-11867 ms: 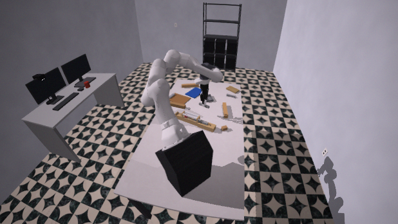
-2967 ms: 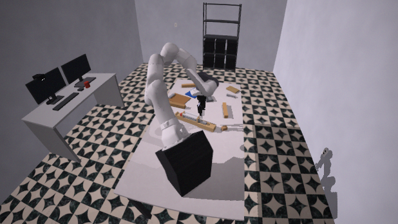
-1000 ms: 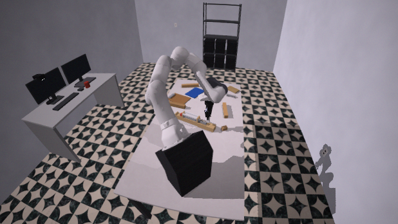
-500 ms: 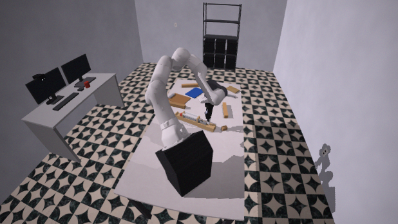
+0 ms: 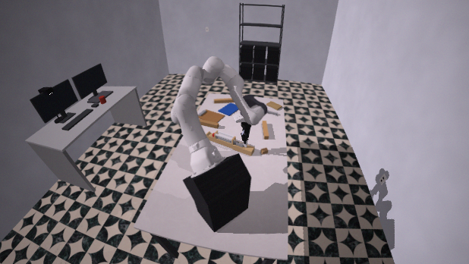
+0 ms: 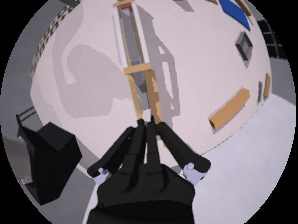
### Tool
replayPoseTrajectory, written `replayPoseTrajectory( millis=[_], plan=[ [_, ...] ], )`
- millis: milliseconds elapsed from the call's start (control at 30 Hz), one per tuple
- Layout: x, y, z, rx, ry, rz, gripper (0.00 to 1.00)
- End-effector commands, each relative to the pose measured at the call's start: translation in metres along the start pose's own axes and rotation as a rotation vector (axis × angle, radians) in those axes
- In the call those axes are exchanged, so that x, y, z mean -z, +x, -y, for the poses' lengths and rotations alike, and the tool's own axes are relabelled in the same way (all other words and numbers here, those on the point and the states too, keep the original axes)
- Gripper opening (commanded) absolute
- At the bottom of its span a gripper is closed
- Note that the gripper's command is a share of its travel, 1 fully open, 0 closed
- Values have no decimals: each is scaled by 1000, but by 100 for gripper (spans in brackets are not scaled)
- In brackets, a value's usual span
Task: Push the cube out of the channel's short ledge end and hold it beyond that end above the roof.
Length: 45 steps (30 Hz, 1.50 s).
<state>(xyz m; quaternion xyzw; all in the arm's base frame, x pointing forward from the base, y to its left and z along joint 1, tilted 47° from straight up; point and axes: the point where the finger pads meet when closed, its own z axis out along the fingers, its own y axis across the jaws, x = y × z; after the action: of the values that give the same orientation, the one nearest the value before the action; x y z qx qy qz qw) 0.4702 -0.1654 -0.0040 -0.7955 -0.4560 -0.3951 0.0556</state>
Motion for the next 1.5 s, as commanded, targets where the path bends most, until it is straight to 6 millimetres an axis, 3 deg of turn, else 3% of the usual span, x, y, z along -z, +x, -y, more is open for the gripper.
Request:
replayPoseTrajectory(
  millis=[0,1100,1167,1367,1467],
  plan=[
    [-1,4,0,11,-1,3,0],
    [-1,32,0,11,-1,3,0],
    [7,32,0,11,-1,3,0],
    [66,32,0,11,-1,3,0],
    [68,32,0,11,-1,3,0]
  ],
)
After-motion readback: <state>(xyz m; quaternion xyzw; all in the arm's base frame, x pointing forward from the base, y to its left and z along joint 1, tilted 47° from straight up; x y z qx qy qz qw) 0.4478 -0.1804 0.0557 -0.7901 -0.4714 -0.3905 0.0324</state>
